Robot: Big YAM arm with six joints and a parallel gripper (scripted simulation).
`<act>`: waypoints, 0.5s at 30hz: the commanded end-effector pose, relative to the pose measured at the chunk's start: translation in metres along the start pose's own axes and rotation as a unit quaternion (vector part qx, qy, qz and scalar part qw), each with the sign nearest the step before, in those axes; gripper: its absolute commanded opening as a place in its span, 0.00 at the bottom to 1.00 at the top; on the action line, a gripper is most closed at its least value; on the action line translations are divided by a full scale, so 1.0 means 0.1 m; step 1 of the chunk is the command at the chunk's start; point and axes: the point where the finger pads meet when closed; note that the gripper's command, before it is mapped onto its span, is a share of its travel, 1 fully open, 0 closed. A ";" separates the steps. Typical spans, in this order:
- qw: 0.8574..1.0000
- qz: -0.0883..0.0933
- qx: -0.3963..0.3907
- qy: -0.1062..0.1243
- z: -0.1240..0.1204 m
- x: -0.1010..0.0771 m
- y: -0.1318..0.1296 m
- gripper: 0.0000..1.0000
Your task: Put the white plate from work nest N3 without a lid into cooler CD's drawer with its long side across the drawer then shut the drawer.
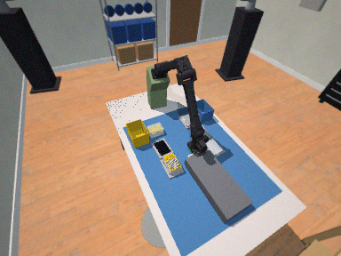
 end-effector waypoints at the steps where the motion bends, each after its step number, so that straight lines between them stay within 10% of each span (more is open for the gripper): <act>1: 0.999 -0.035 0.003 -0.010 0.15 -0.15 -0.35 0.00; 8: 0.998 -0.054 0.005 -0.014 0.14 -0.35 -0.47 0.00; 15: 0.999 -0.036 0.004 -0.009 0.07 -0.25 -0.18 0.00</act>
Point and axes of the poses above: the point where the finger pads meet when closed, its own x axis out along the fingers, its own y axis across the jaws, z = x × y, and after that the axes turned 14 degrees about x, right-handed
